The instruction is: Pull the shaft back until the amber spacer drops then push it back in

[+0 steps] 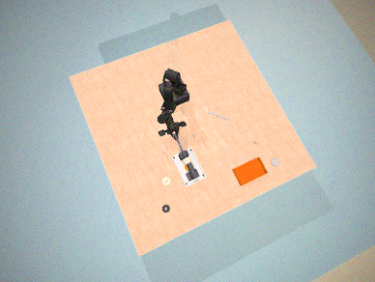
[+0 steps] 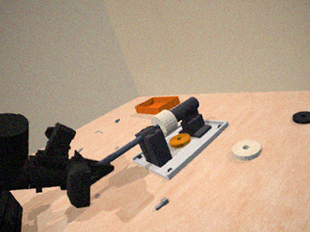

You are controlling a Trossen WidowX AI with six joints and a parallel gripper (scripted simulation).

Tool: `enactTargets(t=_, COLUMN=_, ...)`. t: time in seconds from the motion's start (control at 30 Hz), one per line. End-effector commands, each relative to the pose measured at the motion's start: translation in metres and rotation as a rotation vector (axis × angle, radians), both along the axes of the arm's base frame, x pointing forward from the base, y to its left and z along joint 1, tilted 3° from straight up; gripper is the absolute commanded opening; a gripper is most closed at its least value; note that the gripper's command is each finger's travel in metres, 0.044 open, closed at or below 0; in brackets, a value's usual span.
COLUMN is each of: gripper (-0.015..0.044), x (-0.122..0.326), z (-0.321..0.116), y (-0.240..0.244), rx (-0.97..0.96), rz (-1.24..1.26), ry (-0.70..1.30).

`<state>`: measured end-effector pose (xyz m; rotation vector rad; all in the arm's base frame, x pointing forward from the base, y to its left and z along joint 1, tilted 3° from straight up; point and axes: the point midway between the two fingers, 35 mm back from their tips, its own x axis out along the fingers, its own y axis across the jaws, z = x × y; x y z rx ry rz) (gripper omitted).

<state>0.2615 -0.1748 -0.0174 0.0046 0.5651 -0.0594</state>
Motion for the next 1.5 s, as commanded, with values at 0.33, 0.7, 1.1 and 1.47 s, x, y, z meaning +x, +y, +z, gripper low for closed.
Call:
enactTargets(t=0.33, gripper=0.0000, x=0.007, z=0.001, y=0.000, rx=-0.001, rz=0.004, ry=-0.006)
enactTargets(t=0.7, gripper=0.0000, x=0.010, z=0.001, y=0.000, rx=-0.001, rz=0.004, ry=-0.006)
enactTargets(t=1.1, gripper=0.0000, x=0.014, z=0.002, y=0.000, rx=-0.001, rz=0.004, ry=-0.006)
enactTargets(t=1.47, gripper=0.0000, x=0.013, z=0.001, y=0.000, rx=-0.001, rz=0.004, ry=-0.006)
